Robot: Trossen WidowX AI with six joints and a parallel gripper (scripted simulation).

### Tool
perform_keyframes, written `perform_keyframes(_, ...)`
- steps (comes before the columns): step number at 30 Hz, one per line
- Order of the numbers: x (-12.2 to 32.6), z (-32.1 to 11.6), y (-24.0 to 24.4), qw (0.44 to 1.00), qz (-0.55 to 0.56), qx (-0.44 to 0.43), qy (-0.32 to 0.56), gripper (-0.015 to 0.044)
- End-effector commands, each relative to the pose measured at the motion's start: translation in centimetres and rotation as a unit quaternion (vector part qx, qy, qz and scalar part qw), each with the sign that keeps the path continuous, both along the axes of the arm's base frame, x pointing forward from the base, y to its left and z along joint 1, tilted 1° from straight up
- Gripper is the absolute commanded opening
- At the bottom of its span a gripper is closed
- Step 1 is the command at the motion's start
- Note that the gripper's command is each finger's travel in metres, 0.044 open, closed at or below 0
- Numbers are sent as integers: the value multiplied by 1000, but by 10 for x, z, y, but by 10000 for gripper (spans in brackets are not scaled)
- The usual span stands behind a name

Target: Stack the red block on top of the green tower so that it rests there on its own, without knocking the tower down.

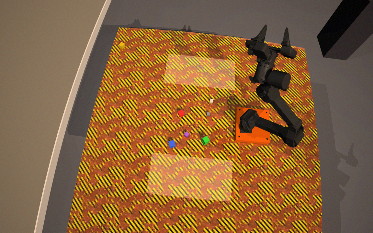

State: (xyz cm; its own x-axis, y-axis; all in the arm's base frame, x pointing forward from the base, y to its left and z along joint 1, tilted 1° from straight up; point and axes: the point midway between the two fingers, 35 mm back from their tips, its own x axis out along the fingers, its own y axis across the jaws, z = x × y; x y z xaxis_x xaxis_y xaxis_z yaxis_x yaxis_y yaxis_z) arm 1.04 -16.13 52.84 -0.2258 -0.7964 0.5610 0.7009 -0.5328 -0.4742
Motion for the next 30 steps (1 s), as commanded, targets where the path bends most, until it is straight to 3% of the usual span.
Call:
perform_keyframes(1, 2, 0, -1, 1000, 2, 2, 3, 426)
perform_keyframes(8, 85, -19, -44, 987, 99, 71, 102, 440)
perform_keyframes(15, 178, -66, -70, 944, 213, 160, 197, 440)
perform_keyframes(23, 269, -146, -70, 856, 327, 280, 288, 440)
perform_keyframes(30, 323, -229, -49, 750, 392, 400, 352, 440)
